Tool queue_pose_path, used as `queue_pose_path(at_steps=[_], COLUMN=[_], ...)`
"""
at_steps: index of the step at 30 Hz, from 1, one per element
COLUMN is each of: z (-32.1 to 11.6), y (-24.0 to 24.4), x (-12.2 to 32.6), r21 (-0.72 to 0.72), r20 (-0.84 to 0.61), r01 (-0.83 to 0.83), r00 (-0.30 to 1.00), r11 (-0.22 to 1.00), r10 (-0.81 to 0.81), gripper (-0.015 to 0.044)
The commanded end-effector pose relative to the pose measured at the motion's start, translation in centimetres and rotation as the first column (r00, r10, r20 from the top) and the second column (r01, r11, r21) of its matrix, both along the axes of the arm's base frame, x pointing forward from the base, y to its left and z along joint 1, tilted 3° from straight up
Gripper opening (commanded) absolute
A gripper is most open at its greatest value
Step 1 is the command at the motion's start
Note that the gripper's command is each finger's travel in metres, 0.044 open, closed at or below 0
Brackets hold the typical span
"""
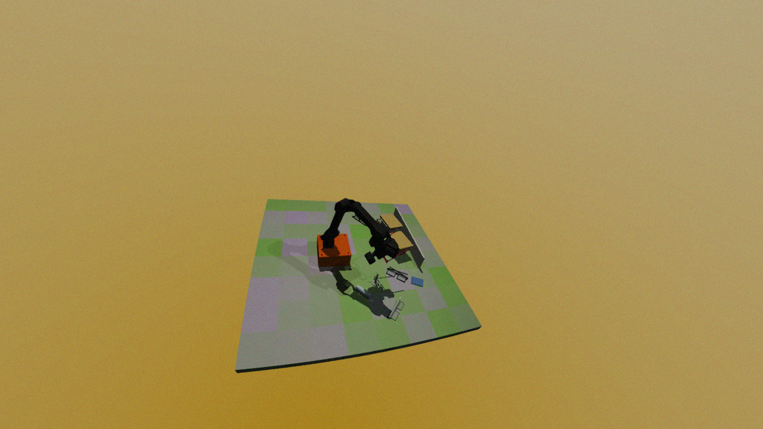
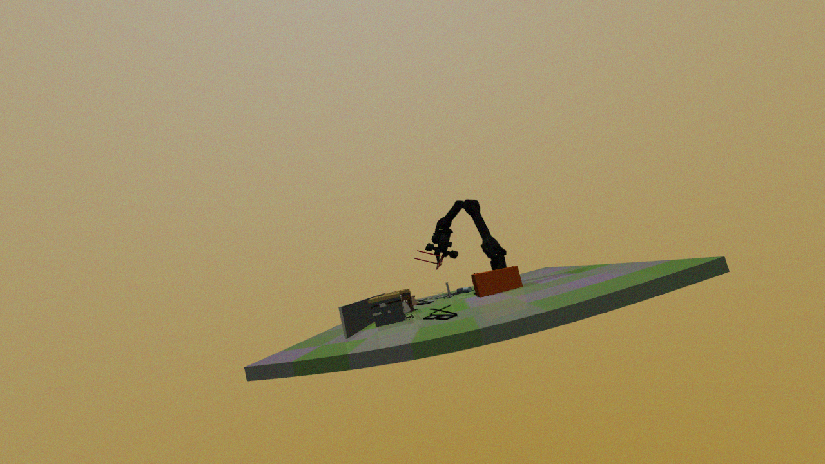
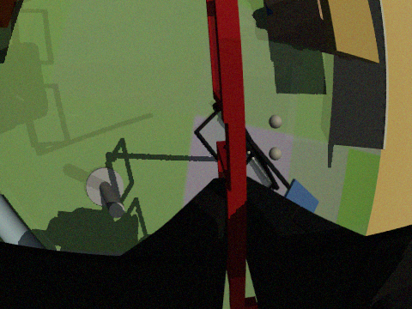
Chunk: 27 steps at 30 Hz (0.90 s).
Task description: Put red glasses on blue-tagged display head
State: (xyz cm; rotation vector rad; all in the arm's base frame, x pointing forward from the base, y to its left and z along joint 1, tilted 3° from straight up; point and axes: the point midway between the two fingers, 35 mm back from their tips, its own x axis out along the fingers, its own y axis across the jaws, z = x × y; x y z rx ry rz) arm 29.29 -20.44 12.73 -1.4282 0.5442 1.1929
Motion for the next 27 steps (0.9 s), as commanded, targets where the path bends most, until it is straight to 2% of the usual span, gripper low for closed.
queue_pose_path(at_steps=[1, 8, 27], z=[0.8, 1.4, 0.9], y=[-1.3, -2.8, -2.5], x=[-0.3, -1.0, -1.0], r21=[-0.052, -0.130, -0.108], r20=[0.069, 0.137, 0.114], r01=[-0.087, -0.191, -0.166], r00=[0.994, 0.968, 0.978], r11=[0.995, 0.973, 0.980], r10=[0.090, 0.209, 0.178], gripper=[0.0000, 0.0000, 0.0000])
